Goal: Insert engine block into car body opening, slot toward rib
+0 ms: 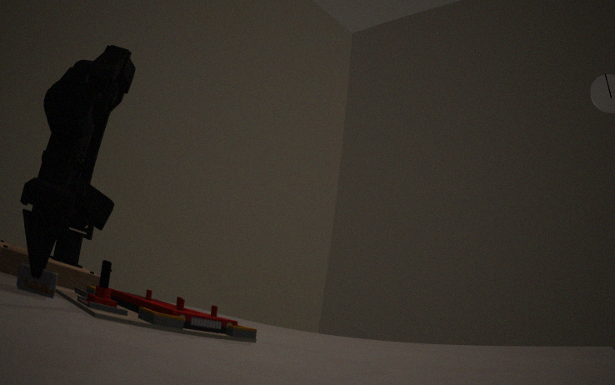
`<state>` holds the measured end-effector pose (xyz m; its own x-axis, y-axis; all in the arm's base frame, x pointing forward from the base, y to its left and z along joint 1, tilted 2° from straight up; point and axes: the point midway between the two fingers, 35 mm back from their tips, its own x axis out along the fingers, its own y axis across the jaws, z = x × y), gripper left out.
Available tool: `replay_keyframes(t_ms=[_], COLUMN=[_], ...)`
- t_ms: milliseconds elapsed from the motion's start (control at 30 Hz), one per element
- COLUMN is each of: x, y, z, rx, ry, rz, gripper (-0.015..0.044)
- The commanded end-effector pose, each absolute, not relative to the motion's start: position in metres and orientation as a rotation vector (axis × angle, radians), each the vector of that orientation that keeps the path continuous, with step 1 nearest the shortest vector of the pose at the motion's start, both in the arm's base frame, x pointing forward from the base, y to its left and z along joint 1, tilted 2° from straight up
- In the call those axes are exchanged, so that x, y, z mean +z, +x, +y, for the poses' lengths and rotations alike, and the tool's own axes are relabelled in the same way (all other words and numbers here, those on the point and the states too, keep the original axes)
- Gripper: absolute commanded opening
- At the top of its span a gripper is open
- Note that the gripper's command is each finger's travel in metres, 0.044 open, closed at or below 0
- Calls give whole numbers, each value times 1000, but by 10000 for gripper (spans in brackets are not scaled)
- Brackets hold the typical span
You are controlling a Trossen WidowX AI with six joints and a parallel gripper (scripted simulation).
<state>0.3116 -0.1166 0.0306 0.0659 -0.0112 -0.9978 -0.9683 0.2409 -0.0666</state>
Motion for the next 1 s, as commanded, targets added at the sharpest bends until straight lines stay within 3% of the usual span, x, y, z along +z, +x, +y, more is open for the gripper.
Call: replay_keyframes(t_ms=[0, 233, 367, 967], x=[30, 30, 35, 91], y=[312, 312, 313, 314], z=[-116, -116, -116, -118], rx=[984, 984, 984, 976], ry=[-1062, -1062, -1063, -1063], rz=[1261, 1261, 1261, 1262], gripper=[151, 105, 0, 0])
